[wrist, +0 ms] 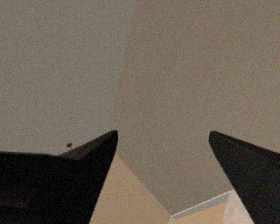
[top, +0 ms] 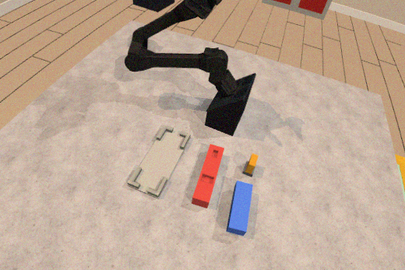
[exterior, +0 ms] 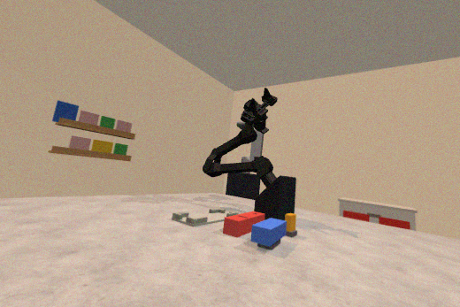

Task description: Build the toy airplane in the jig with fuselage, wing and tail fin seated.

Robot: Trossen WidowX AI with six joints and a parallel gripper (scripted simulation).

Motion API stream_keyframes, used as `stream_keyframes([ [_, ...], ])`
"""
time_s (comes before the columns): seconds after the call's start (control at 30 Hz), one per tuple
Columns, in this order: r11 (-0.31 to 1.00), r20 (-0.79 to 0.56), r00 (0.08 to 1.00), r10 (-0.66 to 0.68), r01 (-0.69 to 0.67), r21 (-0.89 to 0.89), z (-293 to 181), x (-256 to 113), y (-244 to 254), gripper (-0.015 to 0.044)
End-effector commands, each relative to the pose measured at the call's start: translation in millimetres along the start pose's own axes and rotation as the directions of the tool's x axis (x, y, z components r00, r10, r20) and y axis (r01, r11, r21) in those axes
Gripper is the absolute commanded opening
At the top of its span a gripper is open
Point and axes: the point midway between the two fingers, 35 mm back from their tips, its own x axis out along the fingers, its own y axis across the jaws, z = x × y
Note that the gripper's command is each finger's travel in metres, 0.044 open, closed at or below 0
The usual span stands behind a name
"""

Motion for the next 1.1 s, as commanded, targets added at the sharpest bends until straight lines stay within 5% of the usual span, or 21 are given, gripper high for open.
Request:
stream_keyframes([
  [0.0, 1.0, 0.0, 1.0, 0.0, 0.0, 0.0, 0.0, 0.0, 0.0, 0.0426],
  [0.3, 0.903, -0.16, 0.949, -0.272, 0.194, -0.384, -57.4, 67.6, -19.2, 0.044],
  [0.5, 0.74, -0.314, 0.766, -0.561, 0.295, -0.604, -111.5, 109.3, -83.7, 0.044],
  [0.8, 0.509, -0.474, 0.185, -0.861, 0.336, -0.793, -179.4, 102.7, -217.9, 0.044],
  [1.07, 0.377, -0.487, -0.437, -0.756, 0.318, -0.87, -213.2, 35.5, -310.9, 0.044],
])
